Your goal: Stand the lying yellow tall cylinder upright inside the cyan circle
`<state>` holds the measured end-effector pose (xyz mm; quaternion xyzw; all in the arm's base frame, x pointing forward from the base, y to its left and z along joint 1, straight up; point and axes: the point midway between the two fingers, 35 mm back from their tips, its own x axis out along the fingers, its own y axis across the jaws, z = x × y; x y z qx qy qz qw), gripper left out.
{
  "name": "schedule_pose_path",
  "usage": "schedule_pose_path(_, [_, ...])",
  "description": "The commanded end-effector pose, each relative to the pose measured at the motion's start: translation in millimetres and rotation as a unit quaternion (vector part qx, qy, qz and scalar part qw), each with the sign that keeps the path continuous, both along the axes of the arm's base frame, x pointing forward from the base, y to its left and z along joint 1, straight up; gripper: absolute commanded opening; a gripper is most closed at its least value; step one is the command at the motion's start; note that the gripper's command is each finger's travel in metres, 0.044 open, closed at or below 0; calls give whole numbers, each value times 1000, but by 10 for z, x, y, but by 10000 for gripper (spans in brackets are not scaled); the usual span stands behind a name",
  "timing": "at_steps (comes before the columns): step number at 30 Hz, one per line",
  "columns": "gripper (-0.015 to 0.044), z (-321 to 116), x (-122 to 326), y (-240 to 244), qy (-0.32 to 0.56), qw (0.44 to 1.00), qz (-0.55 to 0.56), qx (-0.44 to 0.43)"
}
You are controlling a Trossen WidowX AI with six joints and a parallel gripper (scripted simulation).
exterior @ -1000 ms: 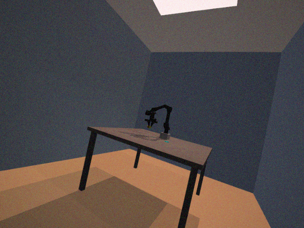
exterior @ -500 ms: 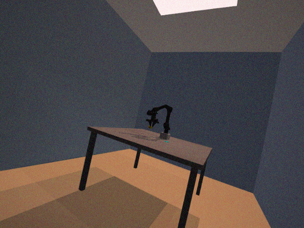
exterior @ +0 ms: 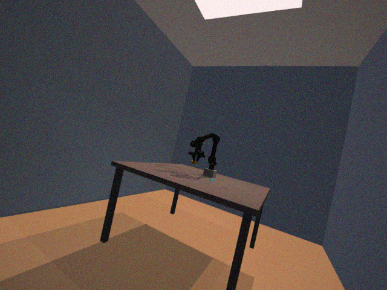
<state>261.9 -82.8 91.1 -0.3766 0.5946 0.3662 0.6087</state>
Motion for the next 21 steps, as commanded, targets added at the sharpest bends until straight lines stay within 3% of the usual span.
schedule_pose_path(1, [105,10,29,109,1,1000,2,-1])
schedule_pose_path(21, [105,49,133,763,1,1000,24,1])
